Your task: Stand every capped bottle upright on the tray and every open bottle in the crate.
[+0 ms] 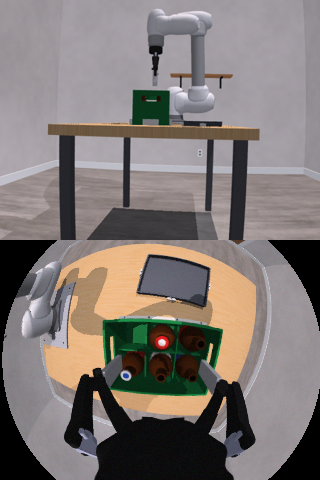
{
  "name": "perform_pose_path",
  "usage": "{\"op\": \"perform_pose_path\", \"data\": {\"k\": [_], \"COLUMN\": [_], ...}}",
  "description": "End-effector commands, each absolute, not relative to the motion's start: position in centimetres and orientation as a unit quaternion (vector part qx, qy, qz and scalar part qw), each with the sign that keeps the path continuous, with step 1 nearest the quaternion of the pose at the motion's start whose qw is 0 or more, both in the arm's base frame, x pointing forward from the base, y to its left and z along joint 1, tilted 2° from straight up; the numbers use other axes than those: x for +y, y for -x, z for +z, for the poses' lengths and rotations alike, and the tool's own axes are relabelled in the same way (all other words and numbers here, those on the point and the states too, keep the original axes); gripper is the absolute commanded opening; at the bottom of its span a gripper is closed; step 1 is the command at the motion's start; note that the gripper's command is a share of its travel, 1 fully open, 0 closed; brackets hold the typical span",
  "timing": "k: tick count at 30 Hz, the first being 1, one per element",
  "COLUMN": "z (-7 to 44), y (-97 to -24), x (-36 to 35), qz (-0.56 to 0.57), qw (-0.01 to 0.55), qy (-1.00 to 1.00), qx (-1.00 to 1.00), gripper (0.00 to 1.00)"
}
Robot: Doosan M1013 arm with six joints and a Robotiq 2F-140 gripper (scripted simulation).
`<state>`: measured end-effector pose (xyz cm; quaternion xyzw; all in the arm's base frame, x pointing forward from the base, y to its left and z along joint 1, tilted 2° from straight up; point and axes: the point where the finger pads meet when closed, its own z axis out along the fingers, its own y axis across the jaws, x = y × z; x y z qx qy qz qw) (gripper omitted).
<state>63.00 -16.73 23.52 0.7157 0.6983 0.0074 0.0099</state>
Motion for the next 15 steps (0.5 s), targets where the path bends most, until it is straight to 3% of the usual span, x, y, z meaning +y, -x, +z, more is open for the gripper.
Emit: {"op": "perform_pose_path", "data": {"k": [1,15], "z": [23.53,23.6], "y": [-62.99,-63.04], "x": [-16.75,-16.19], "qz": [0.008,0.01], "qw": [0.01,0.011], "qy": [-0.716,-0.719], "qx": [0.698,0.695], "gripper": [1.0,1.0]}}
